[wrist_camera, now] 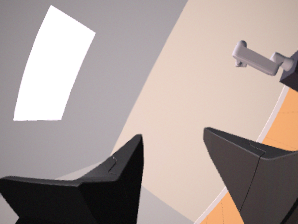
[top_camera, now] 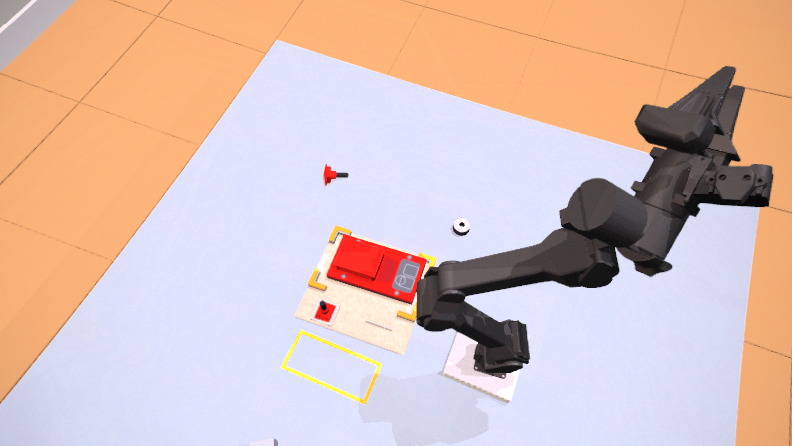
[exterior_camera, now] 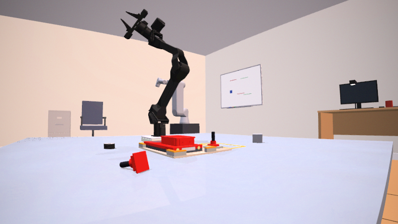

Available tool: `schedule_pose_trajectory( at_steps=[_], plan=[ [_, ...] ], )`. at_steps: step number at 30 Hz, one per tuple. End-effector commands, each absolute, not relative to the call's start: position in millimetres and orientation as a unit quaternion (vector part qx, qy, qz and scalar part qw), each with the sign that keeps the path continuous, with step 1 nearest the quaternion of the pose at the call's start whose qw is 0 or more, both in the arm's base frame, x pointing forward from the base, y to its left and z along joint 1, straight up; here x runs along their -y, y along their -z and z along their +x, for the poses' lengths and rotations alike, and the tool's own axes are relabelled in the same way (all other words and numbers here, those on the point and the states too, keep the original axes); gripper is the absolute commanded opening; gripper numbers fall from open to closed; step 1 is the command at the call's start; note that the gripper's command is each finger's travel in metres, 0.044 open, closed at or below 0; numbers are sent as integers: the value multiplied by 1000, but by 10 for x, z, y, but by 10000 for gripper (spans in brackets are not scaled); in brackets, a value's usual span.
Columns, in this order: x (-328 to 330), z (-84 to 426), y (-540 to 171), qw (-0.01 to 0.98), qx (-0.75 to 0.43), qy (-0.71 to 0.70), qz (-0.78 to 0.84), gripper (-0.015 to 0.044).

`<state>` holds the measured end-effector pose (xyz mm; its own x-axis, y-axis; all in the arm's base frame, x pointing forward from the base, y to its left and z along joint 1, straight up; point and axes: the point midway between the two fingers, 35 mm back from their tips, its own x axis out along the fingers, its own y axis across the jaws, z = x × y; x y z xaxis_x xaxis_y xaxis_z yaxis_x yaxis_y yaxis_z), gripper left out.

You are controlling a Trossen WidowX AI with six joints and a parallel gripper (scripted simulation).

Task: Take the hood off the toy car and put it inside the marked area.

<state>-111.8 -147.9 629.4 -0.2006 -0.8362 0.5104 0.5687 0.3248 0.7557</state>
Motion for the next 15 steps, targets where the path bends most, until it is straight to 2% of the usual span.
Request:
schedule_pose_trajectory(
  at_steps=[1, 8, 15],
  plan=[
    [1484, -1114, -6290, 620, 528, 567, 127, 246],
    [1750, -1175, -6136, 631, 519, 554, 162, 430],
    [2169, -1292, -5898, 628, 509, 552, 206, 440]
  ],
)
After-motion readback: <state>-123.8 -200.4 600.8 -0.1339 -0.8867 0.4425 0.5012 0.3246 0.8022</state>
